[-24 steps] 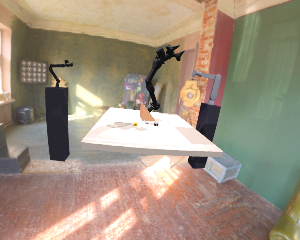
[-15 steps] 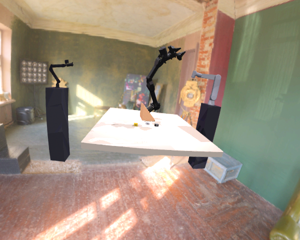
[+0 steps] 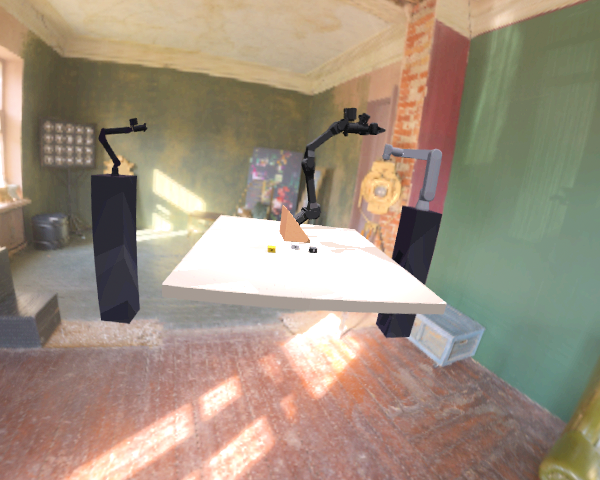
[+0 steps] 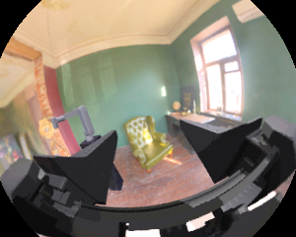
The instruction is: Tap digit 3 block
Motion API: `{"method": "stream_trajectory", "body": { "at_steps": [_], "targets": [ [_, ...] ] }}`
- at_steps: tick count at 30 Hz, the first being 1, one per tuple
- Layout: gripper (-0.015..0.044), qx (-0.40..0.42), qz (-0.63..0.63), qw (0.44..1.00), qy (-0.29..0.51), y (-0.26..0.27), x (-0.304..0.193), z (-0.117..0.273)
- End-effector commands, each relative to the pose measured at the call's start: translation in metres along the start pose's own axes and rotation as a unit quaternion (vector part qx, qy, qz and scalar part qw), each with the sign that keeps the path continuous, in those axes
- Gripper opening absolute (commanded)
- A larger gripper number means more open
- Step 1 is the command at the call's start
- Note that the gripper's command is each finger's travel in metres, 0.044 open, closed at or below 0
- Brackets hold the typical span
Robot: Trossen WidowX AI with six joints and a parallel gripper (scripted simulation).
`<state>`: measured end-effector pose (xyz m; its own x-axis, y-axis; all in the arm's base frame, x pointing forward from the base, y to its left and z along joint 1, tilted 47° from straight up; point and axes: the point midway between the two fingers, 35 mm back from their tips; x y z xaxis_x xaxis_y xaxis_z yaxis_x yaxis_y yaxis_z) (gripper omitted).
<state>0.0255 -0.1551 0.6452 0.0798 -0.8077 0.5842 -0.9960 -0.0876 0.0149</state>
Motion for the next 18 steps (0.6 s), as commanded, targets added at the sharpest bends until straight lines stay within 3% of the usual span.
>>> {"method": "stream_trajectory", "body": {
  "at_steps": [1,10,18],
  "targets": [
    [0.0400,-0.015,0.069,0.994,0.084,0.018,-0.057,-0.043],
    [0.0400,-0.076,0.189,0.940,0.275,-0.001,-0.195,-0.108],
    [0.0400,-0.149,0.238,0.849,0.447,-0.082,-0.312,-0.113]
  ]
}}
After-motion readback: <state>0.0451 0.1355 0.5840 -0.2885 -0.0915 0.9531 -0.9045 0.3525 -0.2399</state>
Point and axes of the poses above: the point midway between the two fingers, 35 mm back from their tips, its own z axis back along the fingers, its own y axis across the jaws, x = y × z, and after that the axes turned 2 degrees about z, right-handed
